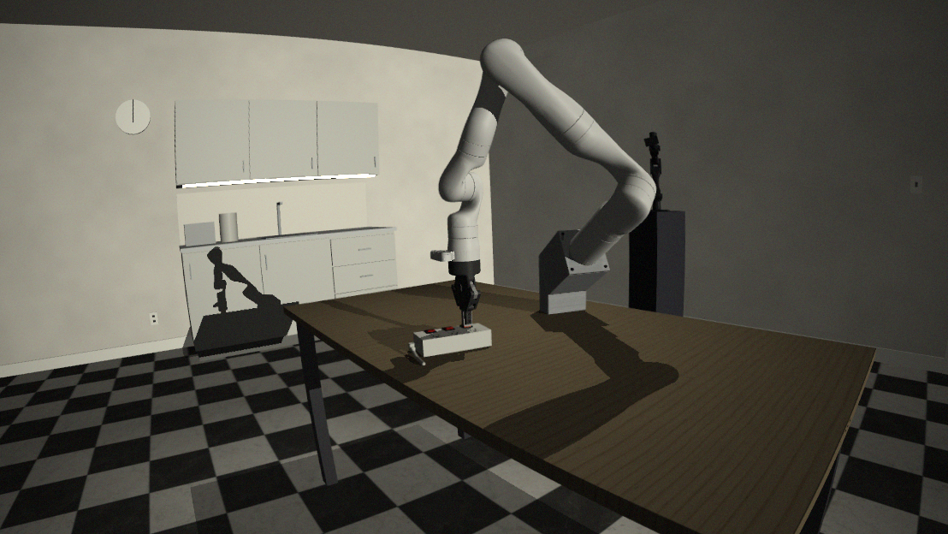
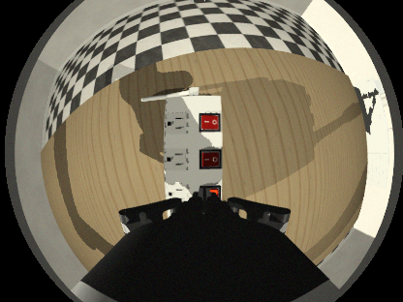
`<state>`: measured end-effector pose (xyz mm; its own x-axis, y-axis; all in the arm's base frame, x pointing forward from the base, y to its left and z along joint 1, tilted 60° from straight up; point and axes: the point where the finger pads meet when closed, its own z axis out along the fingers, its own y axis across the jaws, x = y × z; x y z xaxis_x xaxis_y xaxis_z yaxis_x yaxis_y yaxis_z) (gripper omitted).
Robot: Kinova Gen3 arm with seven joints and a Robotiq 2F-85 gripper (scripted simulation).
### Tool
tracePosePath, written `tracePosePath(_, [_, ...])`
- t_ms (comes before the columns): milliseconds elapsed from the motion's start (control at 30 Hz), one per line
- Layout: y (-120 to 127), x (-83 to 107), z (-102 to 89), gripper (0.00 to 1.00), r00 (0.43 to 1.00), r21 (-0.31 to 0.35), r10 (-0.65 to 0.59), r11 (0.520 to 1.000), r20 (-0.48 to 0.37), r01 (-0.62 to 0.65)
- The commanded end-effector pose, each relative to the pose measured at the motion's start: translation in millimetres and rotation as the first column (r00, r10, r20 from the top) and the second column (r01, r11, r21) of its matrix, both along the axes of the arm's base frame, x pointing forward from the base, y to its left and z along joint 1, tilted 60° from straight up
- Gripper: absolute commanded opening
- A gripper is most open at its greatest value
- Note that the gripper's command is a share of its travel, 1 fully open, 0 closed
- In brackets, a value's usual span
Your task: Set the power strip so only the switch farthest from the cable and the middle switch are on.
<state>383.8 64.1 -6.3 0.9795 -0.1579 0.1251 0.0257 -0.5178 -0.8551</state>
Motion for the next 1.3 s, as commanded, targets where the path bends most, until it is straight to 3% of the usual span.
tracePosePath(0, [-0.3, 0.0, -0.8, 0.0, 1.0, -0.001, -0.001, 1.0, -0.001, 0.001])
tracePosePath(433, [-2.4, -0.5, 0.4, 0.0, 1.0, -0.001, -0.001, 1.0, -0.001, 0.001])
tracePosePath(900, [-30.6, -7.2, 17.3, 0.0, 1.0, -0.001, -0.001, 1.0, -0.001, 0.001])
tracePosePath(1267, [-32.7, -7.7, 18.6, 0.0, 1.0, -0.001, -0.001, 1.0, -0.001, 0.001])
